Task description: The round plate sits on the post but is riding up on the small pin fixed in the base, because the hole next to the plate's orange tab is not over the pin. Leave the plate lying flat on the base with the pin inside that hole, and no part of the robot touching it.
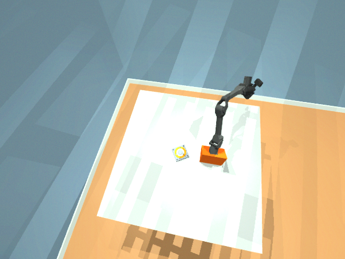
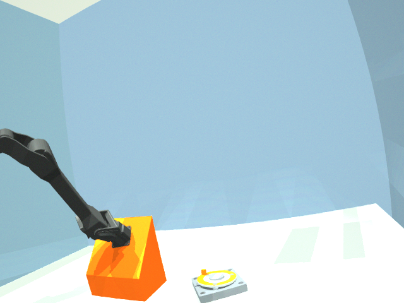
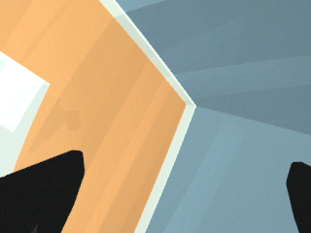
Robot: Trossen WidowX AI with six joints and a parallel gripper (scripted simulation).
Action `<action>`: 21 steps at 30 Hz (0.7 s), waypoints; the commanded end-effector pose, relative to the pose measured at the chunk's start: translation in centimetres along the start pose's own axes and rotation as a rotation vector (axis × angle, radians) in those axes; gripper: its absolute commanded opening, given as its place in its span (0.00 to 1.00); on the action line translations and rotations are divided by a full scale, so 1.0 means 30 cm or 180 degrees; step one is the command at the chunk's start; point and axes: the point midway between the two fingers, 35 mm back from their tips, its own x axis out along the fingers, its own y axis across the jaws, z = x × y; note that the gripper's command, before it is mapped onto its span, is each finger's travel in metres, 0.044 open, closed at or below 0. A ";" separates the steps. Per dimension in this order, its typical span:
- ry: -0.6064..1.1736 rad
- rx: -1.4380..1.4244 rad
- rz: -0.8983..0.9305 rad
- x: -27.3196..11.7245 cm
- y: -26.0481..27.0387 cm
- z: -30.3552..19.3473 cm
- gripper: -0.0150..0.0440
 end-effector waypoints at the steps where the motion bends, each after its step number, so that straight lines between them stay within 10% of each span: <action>1: -0.0016 0.0017 0.0022 -0.001 0.008 0.006 0.89; 15: -0.0678 0.0886 0.1547 -0.147 0.594 0.445 0.26; 21: -0.0771 0.1036 0.2151 -0.289 0.829 0.589 0.25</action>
